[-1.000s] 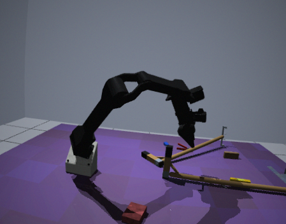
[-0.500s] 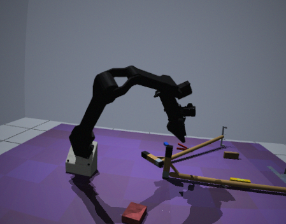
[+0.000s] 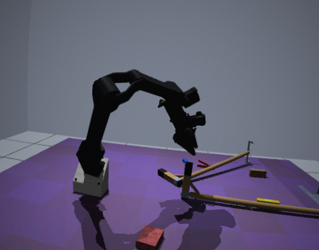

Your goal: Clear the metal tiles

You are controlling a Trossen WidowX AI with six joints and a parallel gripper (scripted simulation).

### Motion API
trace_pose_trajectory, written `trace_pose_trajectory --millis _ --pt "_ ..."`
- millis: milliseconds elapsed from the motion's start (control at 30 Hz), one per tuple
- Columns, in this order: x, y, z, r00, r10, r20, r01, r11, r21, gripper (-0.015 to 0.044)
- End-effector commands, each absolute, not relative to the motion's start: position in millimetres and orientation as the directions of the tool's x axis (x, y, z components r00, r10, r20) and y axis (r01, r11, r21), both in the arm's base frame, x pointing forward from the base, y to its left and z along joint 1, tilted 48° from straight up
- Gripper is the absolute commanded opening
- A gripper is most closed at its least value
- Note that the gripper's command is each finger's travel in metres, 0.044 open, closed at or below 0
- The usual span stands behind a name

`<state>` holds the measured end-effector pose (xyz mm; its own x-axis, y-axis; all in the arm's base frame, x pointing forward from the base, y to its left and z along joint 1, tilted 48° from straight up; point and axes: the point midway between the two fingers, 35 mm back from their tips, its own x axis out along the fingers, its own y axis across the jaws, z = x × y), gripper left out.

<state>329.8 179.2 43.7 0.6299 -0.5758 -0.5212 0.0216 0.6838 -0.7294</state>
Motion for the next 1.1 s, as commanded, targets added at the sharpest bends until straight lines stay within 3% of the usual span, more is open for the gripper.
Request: trace_pose_trajectory --millis 0,467,1067 --pt "317.1 175.9 43.5 0.644 -0.571 -0.508 0.025 0.680 -0.733 0.0440" --pt "281.8 168.5 45.2 0.692 -0.539 -0.480 0.022 0.681 -0.732 0.0440" --pt "285.7 139.0 18.4 0.693 -0.539 -0.479 0.022 0.680 -0.733 0.0440"
